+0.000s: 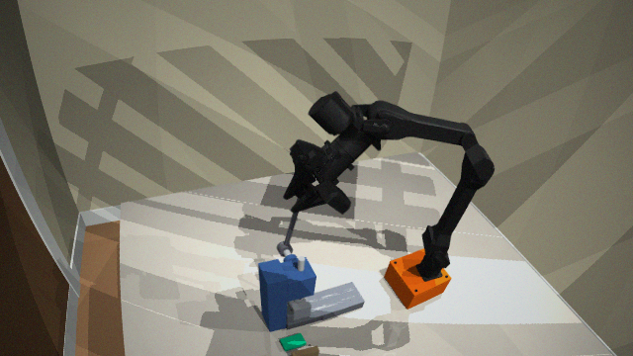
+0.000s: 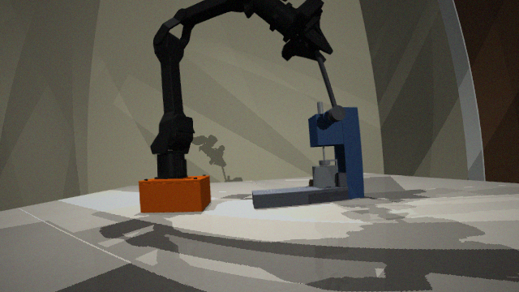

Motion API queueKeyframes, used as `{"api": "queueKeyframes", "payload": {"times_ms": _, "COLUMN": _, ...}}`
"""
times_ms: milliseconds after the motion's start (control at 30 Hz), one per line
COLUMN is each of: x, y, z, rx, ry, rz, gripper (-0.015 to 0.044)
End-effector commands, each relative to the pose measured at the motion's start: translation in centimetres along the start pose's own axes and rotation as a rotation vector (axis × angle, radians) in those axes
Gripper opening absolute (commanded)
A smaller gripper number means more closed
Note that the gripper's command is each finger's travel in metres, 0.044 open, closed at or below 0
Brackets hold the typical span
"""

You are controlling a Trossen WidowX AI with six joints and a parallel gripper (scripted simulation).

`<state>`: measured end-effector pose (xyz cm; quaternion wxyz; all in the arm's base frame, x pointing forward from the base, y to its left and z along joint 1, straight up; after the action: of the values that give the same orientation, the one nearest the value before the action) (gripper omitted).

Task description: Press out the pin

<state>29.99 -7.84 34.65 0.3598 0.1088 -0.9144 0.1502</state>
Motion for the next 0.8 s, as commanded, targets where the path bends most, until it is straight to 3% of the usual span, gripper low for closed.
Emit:
{"api": "queueKeyframes", "payload": {"times_ms": 0, "x": 0.0, "y": 0.0, "z": 0.0, "rx": 0.002, "ry": 0.001, "rz": 0.000, "gripper": 0.0289}}
{"api": "queueKeyframes", "payload": {"times_ms": 200, "x": 0.0, "y": 0.0, "z": 0.0, "rx": 0.002, "ry": 0.001, "rz": 0.000, "gripper": 0.0440}}
{"api": "queueKeyframes", "payload": {"times_ms": 633, "x": 0.3, "y": 0.0, "z": 0.0, "rx": 0.002, "ry": 0.001, "rz": 0.000, "gripper": 0.0440}}
{"api": "queueKeyframes", "payload": {"times_ms": 767, "x": 5.9, "y": -0.2, "z": -0.1, "rx": 0.003, "ry": 0.001, "rz": -0.001, "gripper": 0.0440}}
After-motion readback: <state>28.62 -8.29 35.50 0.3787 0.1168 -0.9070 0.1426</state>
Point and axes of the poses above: the point midway between the two fingers, 35 mm back from their tips, its own x axis back along the fingers, its own y axis across the jaws, z = x × y, the point moved 9 cm from there along x, back along the fingers, and after that the axes turned 15 degrees about x, right-handed, at the moved point
